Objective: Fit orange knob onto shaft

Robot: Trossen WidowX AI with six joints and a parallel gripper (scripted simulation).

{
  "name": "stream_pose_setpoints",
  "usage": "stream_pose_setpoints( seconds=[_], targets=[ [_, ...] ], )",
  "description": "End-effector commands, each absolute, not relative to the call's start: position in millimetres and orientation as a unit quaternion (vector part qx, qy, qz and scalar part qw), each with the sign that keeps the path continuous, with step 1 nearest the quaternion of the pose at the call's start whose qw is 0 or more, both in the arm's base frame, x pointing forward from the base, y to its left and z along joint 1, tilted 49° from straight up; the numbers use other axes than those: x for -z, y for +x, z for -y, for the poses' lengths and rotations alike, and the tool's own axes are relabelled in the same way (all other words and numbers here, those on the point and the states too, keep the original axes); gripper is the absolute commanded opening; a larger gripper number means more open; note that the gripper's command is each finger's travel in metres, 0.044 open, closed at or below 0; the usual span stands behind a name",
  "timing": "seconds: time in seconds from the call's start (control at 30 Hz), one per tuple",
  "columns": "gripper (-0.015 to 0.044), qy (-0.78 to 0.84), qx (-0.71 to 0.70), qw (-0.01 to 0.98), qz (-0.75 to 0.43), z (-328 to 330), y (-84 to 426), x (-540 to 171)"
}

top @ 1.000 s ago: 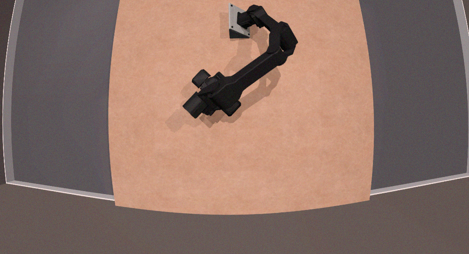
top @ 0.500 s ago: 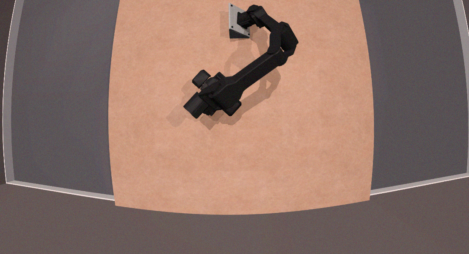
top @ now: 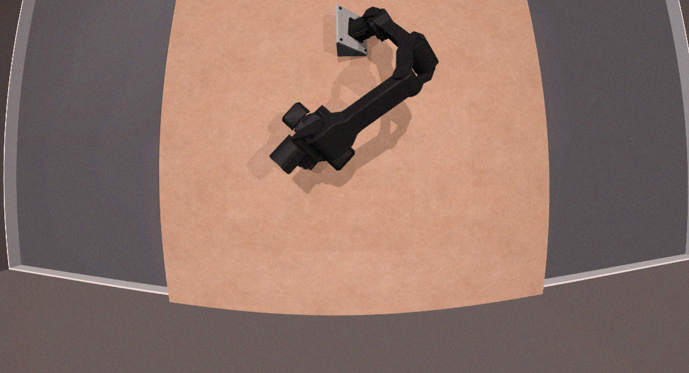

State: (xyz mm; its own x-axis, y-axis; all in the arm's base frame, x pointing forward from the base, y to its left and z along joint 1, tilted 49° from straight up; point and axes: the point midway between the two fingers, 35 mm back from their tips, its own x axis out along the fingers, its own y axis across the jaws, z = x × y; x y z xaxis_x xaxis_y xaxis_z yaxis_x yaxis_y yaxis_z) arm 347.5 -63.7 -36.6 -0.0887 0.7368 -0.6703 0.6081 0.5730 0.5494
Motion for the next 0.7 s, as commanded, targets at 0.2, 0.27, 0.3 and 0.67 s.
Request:
stream_pose_setpoints(
  seconds=[0.2,0.27,0.3,0.67],
  targets=[
    [0.0,0.46,-0.061,0.496,-0.734,63.8,348.0,37.2],
    [0.0,0.466,-0.051,0.49,-0.735,63.7,347.9,37.3],
    [0.0,0.465,-0.054,0.491,-0.735,63.6,347.9,37.3],
    [0.0,0.447,-0.08,0.507,-0.733,63.4,347.9,37.5]
  ],
)
